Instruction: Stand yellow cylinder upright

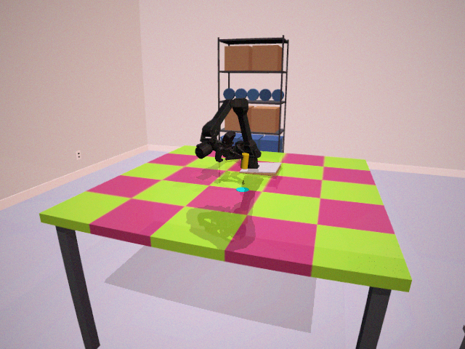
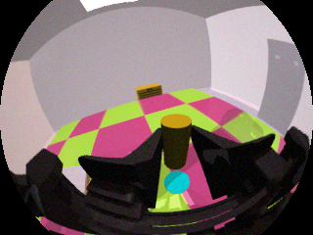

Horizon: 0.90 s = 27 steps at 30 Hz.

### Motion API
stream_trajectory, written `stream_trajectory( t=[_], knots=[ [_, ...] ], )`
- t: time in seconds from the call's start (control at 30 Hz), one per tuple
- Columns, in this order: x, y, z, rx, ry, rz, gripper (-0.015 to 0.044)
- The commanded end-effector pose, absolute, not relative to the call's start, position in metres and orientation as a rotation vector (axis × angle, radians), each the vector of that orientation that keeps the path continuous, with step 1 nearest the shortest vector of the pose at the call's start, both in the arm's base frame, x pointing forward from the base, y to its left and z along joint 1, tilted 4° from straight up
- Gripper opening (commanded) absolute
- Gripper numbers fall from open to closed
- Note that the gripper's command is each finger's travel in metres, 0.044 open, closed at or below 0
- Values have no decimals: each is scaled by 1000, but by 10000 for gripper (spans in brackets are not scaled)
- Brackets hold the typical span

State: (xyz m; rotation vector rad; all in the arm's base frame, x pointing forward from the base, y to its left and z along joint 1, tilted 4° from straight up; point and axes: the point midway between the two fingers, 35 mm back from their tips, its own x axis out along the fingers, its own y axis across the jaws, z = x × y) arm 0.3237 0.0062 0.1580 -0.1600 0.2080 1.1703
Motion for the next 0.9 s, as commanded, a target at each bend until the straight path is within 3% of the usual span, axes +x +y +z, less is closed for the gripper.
stream_trajectory(
  t=[0.0,0.87],
  knots=[
    [323,3,160,-154,175,1155,105],
    [322,-3,163,-140,103,1119,105]
  ],
)
